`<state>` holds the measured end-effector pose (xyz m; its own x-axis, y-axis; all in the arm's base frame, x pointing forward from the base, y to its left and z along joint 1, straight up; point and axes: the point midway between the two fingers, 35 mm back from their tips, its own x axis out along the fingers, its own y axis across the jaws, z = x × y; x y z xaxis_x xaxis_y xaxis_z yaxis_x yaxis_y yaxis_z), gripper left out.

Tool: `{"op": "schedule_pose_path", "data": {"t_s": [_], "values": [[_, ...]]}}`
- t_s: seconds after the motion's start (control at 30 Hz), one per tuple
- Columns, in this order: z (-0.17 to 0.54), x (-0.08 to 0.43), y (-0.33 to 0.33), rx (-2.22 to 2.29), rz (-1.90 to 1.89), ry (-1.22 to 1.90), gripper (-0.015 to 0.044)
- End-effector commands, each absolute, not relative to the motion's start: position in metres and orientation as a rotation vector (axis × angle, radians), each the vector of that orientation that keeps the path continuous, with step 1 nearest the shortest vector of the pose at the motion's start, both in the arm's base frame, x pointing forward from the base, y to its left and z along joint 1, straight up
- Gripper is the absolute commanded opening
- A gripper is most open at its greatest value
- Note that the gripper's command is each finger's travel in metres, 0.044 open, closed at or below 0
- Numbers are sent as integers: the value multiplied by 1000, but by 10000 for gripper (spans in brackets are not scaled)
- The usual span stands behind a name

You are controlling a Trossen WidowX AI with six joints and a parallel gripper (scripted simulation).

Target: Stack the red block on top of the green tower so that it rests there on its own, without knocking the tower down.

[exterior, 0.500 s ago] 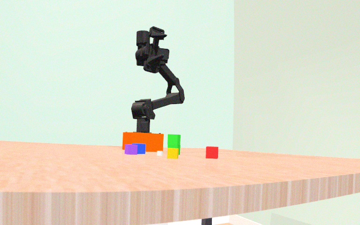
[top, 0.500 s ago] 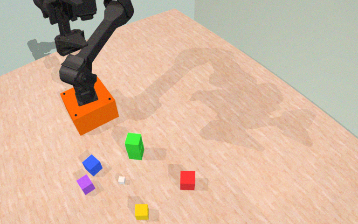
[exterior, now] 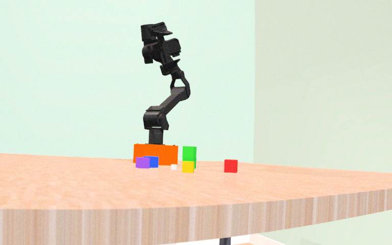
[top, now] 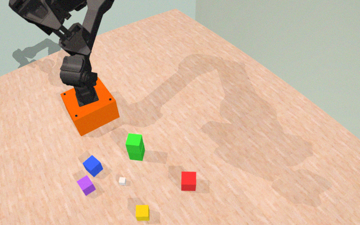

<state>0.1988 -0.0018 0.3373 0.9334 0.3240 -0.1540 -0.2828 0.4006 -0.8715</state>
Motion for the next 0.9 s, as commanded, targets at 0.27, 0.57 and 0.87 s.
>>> {"op": "schedule_pose_path", "data": {"t_s": [0.27,0.57,0.87], "values": [[320,248,-5,-653,490,181,440],[300,285,1,-343,517,411,440],[267,323,20,-74,492,687,440]]}}
